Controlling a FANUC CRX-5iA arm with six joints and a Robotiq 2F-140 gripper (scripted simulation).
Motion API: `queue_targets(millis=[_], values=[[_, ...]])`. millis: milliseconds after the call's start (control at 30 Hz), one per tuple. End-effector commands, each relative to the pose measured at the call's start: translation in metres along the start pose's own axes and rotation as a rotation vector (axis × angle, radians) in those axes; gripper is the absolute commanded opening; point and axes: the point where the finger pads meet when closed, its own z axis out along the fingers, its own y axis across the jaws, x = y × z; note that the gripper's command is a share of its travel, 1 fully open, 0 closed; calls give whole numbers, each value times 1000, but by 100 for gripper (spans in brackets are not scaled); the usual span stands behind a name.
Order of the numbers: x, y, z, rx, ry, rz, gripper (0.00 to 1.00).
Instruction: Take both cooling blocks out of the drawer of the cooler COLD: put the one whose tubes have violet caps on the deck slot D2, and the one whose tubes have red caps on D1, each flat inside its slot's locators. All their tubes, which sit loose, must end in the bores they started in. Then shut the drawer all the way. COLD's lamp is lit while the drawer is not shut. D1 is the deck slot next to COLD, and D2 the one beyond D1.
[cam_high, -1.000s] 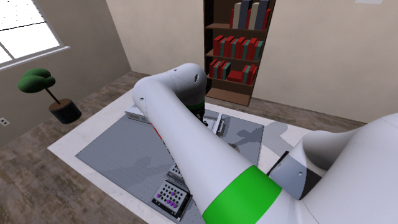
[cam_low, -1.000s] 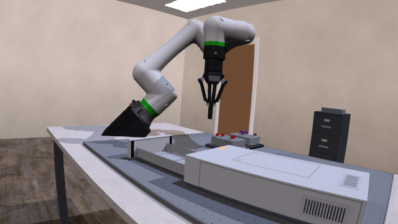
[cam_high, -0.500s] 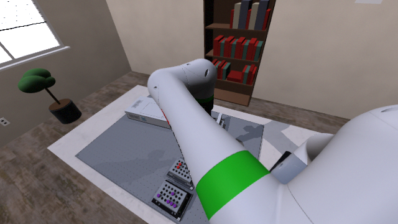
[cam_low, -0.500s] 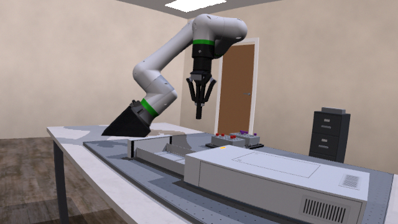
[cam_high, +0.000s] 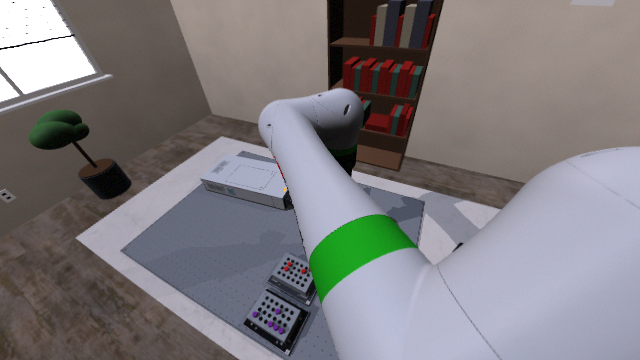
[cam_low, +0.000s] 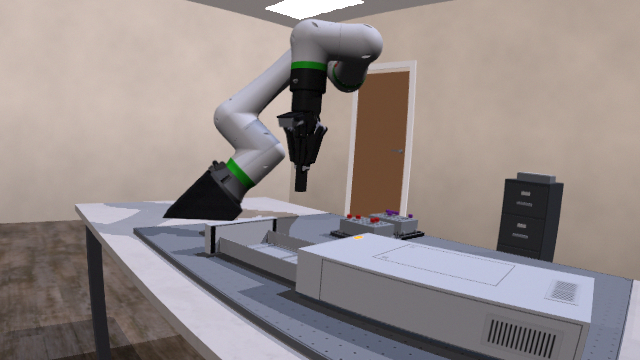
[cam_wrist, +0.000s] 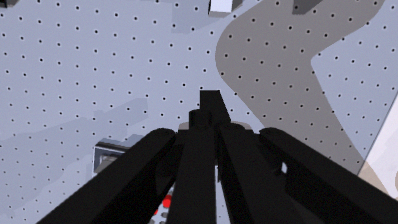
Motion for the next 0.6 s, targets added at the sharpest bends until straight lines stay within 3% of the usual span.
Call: queue_targets(millis=[0, 567], values=[[11, 6, 0, 0, 2, 65, 10], [63, 35, 2, 0, 2, 65, 10]])
